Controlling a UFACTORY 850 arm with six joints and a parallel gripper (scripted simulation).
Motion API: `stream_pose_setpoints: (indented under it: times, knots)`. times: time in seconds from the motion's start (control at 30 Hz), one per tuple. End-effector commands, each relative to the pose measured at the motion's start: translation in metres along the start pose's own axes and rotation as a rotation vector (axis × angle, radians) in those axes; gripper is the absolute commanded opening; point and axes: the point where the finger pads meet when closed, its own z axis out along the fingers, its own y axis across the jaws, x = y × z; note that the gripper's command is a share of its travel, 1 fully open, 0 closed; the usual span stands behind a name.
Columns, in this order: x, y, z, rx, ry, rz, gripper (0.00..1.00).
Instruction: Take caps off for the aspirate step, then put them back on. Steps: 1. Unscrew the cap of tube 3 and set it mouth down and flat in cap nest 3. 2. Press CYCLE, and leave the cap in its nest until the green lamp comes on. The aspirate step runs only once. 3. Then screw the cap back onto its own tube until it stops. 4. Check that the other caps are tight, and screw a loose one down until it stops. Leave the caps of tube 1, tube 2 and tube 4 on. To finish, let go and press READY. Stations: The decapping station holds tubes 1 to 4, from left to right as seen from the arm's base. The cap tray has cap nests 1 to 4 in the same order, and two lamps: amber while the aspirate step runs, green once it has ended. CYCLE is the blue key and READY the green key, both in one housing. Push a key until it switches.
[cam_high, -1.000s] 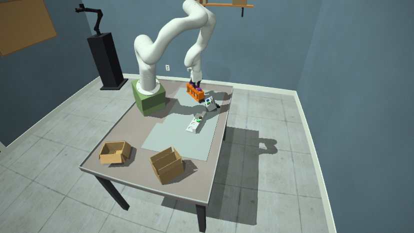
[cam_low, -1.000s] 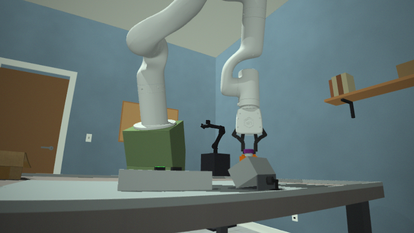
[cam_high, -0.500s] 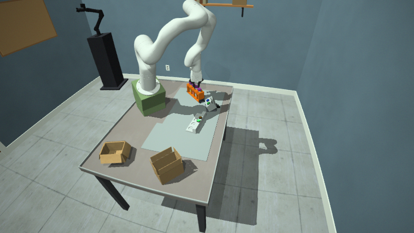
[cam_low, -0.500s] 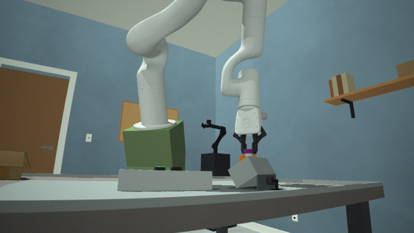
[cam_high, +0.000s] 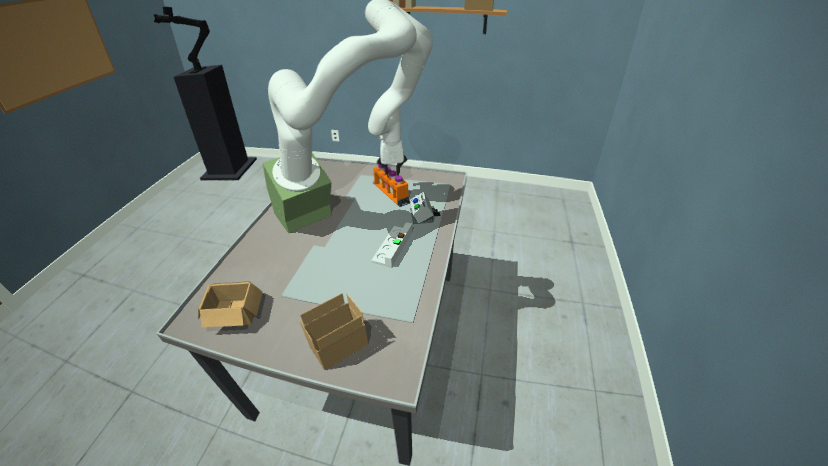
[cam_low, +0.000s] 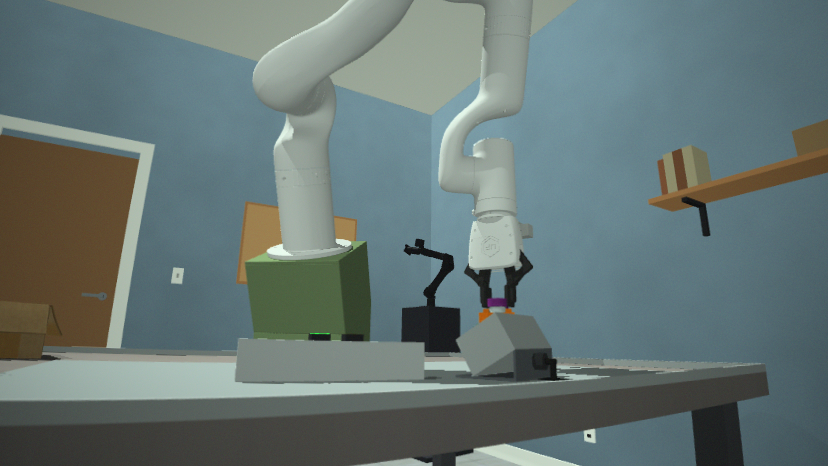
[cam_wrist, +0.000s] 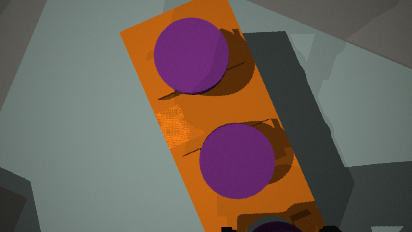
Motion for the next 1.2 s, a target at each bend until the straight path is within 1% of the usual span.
stream_pose_setpoints:
  times: [0.0,0.07,0.57,0.63,1.03,1.17]
  knots:
    - [0.0003,0.0010,-0.0015,-0.004,0.001,-0.079,0.46]
    - [0.0003,0.0010,-0.0015,-0.004,0.001,-0.079,0.46]
    - [0.0003,0.0010,-0.0014,-0.004,0.000,-0.679,0.46]
    - [0.0003,0.0010,-0.0014,-0.004,0.000,-0.679,0.46]
    - [0.0003,0.0010,-0.0014,-0.004,-0.001,-1.157,0.46]
    - [0.0003,0.0010,-0.0014,-0.004,-0.001,-1.177,0.46]
